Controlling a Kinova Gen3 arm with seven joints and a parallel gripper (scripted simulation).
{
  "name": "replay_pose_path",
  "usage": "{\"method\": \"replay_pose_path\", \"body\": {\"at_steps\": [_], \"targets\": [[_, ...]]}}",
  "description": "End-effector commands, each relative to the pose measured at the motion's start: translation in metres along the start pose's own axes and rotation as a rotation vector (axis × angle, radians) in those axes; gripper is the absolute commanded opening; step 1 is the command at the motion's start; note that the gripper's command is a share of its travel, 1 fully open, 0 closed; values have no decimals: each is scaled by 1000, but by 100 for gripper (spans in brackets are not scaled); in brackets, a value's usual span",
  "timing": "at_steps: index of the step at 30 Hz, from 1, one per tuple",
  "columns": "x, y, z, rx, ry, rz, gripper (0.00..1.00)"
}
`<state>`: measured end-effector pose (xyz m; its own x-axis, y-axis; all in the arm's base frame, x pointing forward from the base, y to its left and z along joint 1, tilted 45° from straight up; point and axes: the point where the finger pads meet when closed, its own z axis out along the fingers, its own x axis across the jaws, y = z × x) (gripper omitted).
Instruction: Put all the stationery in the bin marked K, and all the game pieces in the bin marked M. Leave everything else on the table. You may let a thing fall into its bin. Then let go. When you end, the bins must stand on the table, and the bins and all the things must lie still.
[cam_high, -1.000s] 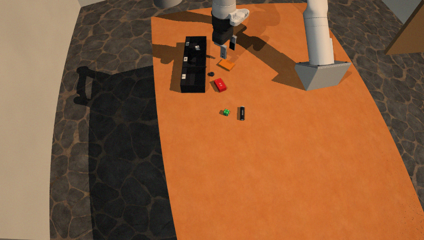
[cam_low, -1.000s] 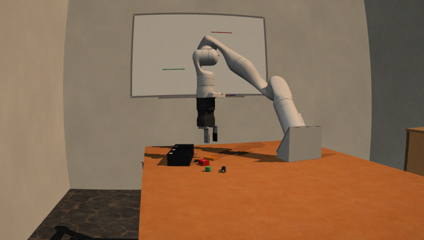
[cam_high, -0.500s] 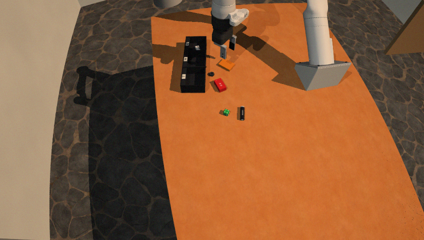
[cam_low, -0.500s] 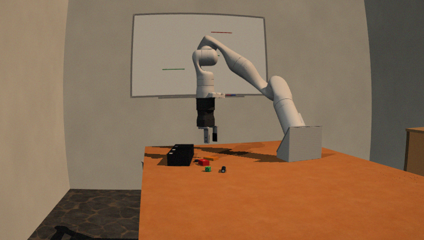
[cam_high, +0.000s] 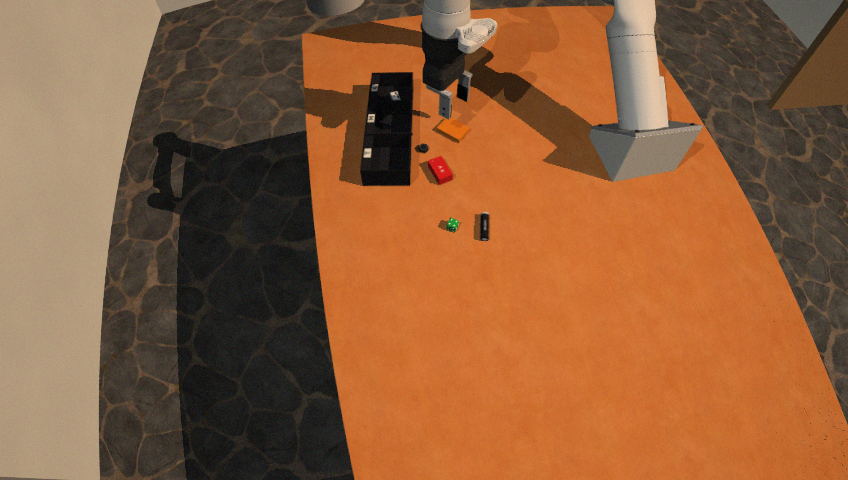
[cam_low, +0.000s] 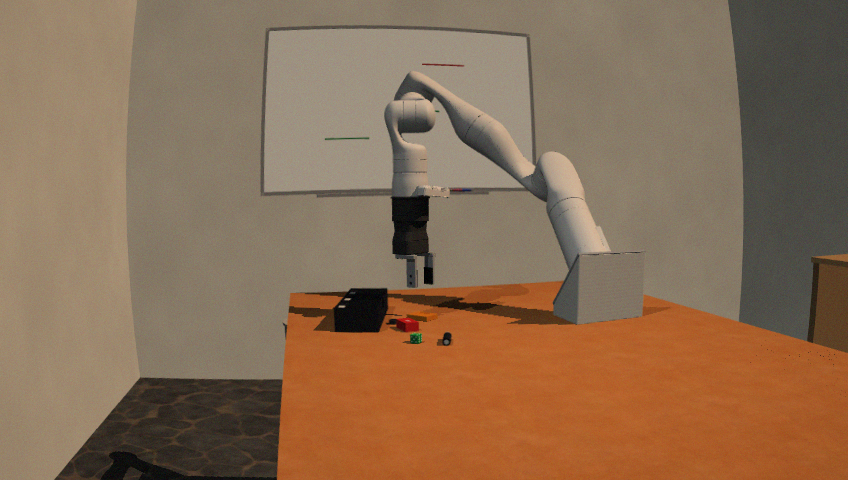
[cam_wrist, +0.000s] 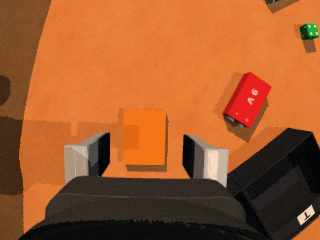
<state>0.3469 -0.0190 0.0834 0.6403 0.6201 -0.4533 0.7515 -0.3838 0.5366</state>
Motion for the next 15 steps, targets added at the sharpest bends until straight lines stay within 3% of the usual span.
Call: {"method": "replay_pose_path", "body": {"at_steps": [1,15], "targets": [[-2,-1,9,2,-4,-1,100],[-4,-3,55,2,-4,-1,100]]}}
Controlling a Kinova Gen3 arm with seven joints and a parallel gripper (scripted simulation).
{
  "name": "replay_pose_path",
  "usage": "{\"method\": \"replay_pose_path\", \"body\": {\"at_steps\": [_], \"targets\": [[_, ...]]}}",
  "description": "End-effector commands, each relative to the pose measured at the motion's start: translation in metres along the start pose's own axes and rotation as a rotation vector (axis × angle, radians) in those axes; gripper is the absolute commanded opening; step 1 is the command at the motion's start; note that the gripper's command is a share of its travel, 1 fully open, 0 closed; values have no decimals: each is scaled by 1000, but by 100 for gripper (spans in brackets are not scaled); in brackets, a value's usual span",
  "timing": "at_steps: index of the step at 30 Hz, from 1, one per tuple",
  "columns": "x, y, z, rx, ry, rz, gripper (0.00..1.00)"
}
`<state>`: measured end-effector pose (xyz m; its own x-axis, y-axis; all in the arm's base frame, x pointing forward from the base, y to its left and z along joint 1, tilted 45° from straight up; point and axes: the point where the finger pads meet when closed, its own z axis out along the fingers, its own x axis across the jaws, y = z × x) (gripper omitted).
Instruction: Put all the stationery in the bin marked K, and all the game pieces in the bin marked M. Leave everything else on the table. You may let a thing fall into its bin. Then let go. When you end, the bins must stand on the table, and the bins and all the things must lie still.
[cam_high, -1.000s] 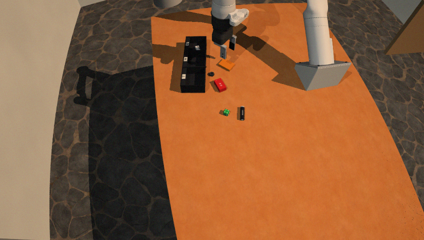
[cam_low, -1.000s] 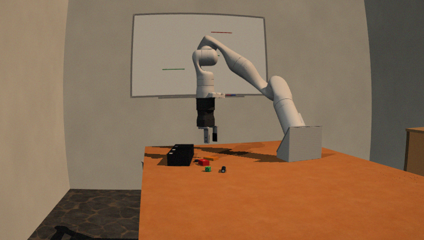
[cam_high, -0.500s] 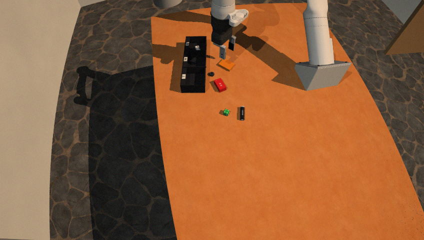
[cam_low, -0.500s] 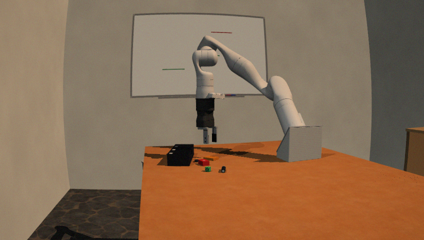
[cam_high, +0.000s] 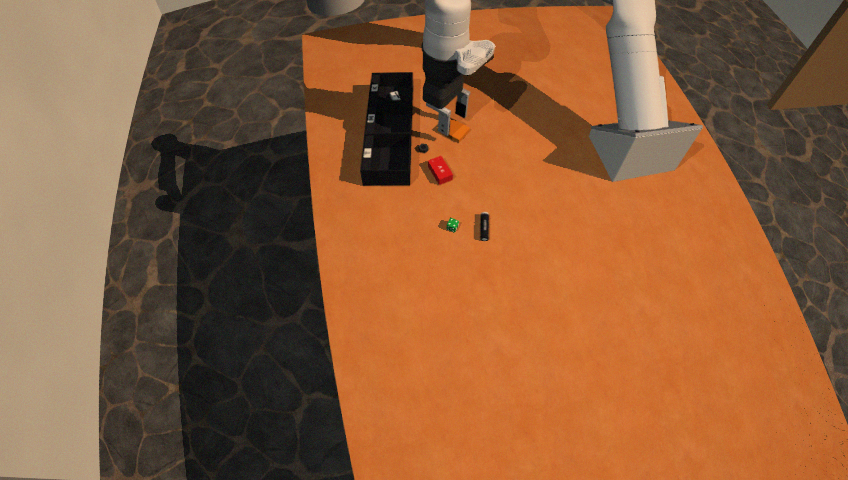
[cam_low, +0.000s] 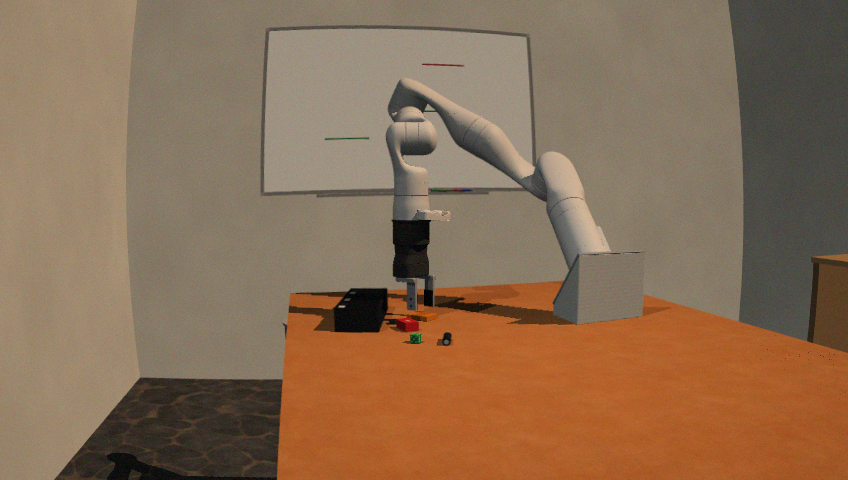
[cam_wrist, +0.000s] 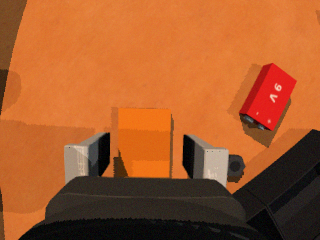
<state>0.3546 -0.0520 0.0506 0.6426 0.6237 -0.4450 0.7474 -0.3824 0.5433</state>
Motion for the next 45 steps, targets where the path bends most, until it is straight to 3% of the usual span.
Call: {"method": "replay_pose_path", "body": {"at_steps": [1,35,36,45], "targets": [[-4,-4,8,8,-12,-6,100],[-2,-3,20,8,-12,-6,100],[-2,-3,20,8,-12,-6,70],[-2,-2,20,8,-12,-6,70]]}}
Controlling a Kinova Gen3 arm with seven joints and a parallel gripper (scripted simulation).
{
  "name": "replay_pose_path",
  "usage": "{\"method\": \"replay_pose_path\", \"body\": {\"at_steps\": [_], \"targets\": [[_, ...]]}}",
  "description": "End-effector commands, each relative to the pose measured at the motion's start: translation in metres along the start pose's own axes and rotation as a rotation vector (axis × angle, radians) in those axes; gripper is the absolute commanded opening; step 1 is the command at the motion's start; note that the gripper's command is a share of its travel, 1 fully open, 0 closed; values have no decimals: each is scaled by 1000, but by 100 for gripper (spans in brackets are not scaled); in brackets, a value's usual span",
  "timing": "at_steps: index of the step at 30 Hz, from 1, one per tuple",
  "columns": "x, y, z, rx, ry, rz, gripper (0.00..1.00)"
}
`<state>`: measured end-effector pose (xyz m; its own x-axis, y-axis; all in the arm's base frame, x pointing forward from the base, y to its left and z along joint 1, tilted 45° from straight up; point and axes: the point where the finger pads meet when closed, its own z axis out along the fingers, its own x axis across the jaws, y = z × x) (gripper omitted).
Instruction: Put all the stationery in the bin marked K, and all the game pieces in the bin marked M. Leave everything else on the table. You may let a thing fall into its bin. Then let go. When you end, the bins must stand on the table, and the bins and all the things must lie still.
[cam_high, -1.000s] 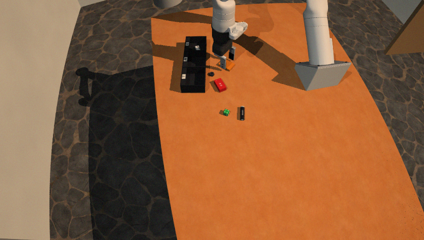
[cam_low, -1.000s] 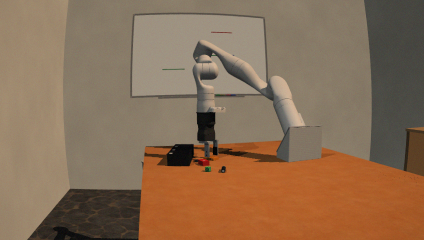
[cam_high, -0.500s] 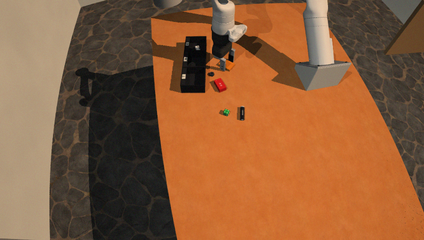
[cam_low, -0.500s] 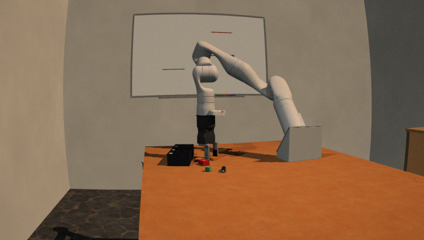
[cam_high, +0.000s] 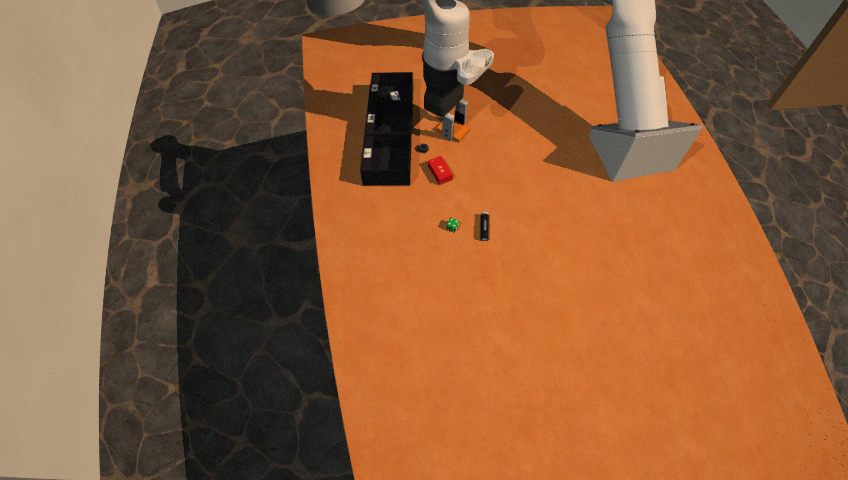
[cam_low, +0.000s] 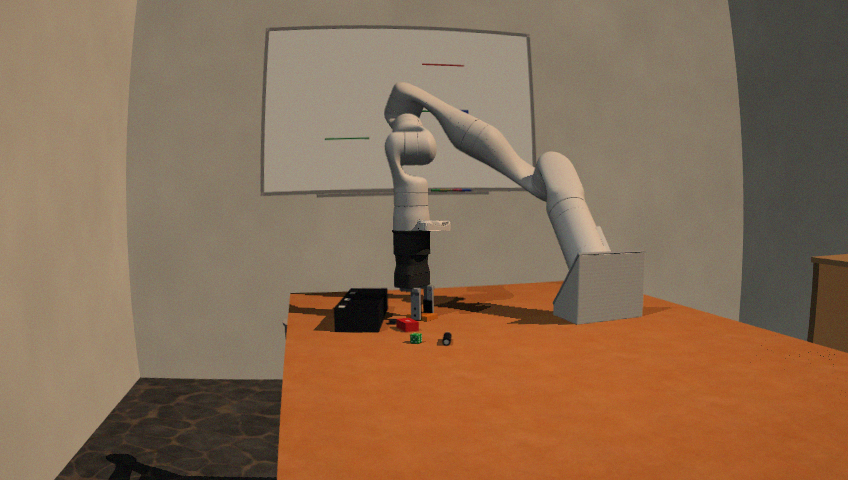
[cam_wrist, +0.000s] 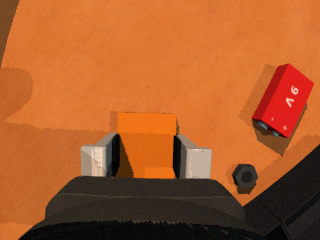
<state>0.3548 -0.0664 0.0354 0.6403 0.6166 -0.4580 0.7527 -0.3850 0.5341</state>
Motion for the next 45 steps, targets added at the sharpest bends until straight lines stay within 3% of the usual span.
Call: {"method": "replay_pose_path", "body": {"at_steps": [1,22,42,45], "targets": [[1,0,-1,-1,2,0,70],[1,0,-1,-1,2,0,70],[0,0,-61,-1,1,0,70],[1,0,-61,-1,1,0,70]]}}
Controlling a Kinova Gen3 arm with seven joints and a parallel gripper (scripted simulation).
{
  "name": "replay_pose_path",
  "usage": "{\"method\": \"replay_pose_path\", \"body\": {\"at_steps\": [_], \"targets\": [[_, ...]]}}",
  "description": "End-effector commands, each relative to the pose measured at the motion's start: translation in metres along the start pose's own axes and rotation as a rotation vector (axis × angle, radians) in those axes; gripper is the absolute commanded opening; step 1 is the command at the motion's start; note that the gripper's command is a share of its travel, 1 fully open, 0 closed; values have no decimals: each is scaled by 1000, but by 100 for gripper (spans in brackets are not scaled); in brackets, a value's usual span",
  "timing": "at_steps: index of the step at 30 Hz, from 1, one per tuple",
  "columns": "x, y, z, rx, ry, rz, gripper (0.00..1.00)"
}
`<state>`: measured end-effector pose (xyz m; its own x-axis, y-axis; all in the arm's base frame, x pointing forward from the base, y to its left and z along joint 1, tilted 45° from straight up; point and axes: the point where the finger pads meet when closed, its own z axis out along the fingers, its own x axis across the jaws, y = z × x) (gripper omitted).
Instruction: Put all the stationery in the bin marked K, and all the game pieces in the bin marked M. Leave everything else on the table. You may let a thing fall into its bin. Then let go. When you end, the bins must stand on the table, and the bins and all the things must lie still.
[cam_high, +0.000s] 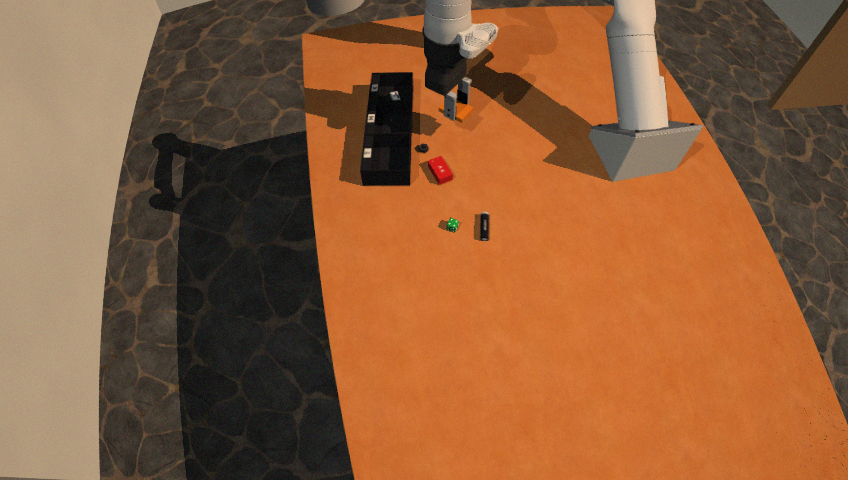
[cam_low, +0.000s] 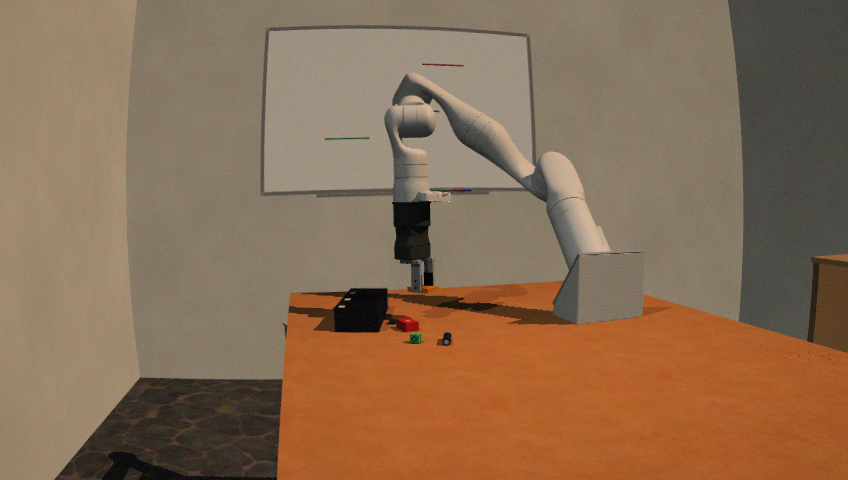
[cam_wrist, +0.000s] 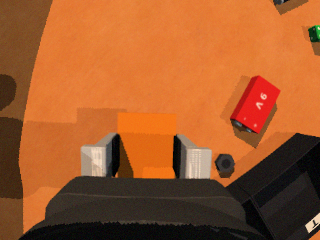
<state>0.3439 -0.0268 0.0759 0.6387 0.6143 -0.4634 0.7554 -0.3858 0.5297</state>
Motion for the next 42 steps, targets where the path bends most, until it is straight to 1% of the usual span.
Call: {"method": "replay_pose_path", "body": {"at_steps": [1,13,15,18,19,21,30,36,38,42], "targets": [[2,2,-3,-5,7,3,70],[2,2,-3,-5,7,3,70],[2,2,-9,-5,7,3,70],[2,2,-9,-5,7,3,70],[2,8,-9,-5,7,3,70],[2,8,-9,-5,7,3,70],[2,62,-10,-5,7,3,70],[2,98,-10,-4,7,303,70],[2,98,-10,-4,7,303,70],[2,122,-10,-3,8,503,70]]}}
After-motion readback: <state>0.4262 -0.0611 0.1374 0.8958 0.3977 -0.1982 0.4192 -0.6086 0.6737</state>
